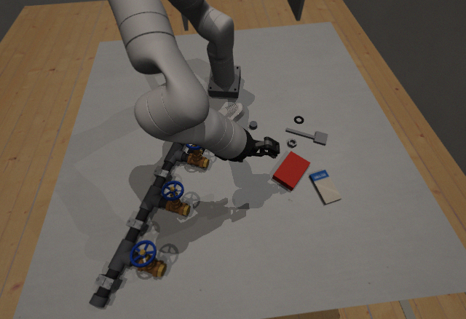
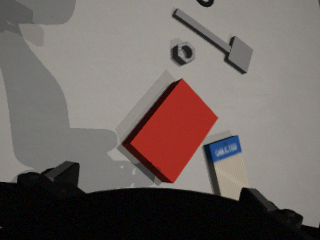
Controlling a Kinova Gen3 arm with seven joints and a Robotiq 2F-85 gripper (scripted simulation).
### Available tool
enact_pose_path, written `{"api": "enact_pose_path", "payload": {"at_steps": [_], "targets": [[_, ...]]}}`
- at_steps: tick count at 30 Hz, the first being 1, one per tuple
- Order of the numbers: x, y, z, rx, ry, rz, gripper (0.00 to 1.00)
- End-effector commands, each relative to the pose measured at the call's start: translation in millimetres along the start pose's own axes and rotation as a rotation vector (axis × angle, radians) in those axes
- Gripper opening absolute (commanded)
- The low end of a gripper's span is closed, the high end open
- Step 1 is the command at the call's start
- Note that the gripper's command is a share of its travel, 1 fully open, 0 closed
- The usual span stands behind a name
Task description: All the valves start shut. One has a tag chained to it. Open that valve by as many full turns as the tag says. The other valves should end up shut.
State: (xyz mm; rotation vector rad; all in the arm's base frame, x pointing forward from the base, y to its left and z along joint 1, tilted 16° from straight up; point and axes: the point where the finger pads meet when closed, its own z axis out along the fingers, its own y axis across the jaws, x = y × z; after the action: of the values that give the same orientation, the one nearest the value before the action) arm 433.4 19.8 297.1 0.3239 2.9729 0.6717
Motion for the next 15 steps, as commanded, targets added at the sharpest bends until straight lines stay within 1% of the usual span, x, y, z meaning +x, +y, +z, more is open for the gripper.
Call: {"api": "enact_pose_path", "payload": {"at_steps": [1,3,5,6,15], "targets": [[5.3,-18.8,-2.3,0.028,-0.037,-0.017,1.00],[8.1,-27.4,-3.0,0.042,-0.050,-0.024,1.00],[8.1,-27.4,-3.0,0.042,-0.050,-0.024,1.00],[12.5,-39.6,-4.1,0.063,-0.068,-0.034,1.00],[27.7,-75.3,-7.3,0.130,-0.114,-0.061,1.00]]}}
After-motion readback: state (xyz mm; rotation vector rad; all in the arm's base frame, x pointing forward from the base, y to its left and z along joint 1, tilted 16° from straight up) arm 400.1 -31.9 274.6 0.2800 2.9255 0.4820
